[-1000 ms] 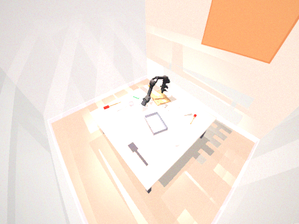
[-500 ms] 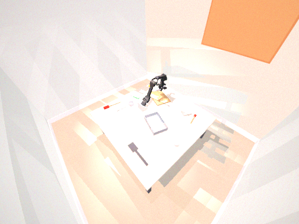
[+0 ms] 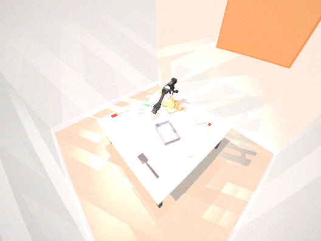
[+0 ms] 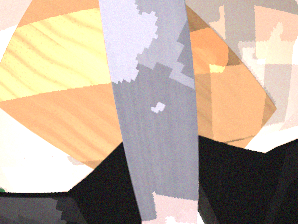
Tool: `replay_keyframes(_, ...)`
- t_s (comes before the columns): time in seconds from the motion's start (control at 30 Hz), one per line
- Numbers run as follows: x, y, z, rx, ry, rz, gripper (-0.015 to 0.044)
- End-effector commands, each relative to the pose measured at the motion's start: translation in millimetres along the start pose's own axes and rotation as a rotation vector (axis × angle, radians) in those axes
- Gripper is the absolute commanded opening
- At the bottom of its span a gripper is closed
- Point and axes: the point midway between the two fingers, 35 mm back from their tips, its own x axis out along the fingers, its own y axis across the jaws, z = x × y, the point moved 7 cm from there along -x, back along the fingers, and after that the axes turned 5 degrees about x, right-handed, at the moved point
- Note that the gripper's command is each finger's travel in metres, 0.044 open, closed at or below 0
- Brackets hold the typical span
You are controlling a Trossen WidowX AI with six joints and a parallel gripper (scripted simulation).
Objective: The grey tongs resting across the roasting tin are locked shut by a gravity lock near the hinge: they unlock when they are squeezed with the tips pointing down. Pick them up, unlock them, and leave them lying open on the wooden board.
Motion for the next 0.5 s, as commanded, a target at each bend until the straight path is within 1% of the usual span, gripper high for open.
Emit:
replay_keyframes(0.0,-11.8,4.8,-2.2,-0.156,-0.057,-0.002,-0.015)
replay_keyframes(0.1,-15.6,7.7,-2.7,-0.235,-0.078,-0.002,-0.015)
replay_keyframes(0.47,-15.4,7.6,-3.4,-0.238,-0.08,0.003,-0.015)
